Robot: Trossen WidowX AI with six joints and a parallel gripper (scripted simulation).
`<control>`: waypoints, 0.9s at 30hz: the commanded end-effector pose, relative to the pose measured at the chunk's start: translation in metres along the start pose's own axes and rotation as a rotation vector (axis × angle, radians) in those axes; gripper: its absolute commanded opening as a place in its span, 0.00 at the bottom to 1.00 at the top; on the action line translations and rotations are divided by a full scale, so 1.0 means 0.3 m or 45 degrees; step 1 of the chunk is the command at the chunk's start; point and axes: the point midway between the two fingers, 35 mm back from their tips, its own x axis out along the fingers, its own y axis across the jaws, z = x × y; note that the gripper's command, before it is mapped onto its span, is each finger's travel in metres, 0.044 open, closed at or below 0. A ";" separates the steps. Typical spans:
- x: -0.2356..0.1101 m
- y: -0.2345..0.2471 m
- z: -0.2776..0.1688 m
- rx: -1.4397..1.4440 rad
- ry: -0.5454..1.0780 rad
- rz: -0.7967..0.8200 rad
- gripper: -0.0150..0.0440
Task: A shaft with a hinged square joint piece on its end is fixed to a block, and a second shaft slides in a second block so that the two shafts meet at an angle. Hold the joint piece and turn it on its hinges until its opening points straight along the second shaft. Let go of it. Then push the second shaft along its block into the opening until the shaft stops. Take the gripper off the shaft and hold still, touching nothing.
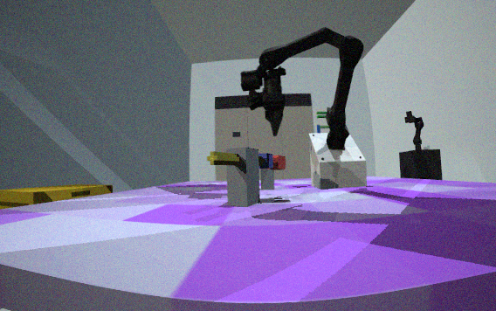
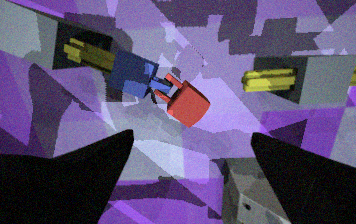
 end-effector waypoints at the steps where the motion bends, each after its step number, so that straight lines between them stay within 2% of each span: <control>1: 0.008 0.004 -0.001 0.109 0.003 0.007 1.00; 27: 0.029 0.004 -0.001 1.068 0.006 0.005 1.00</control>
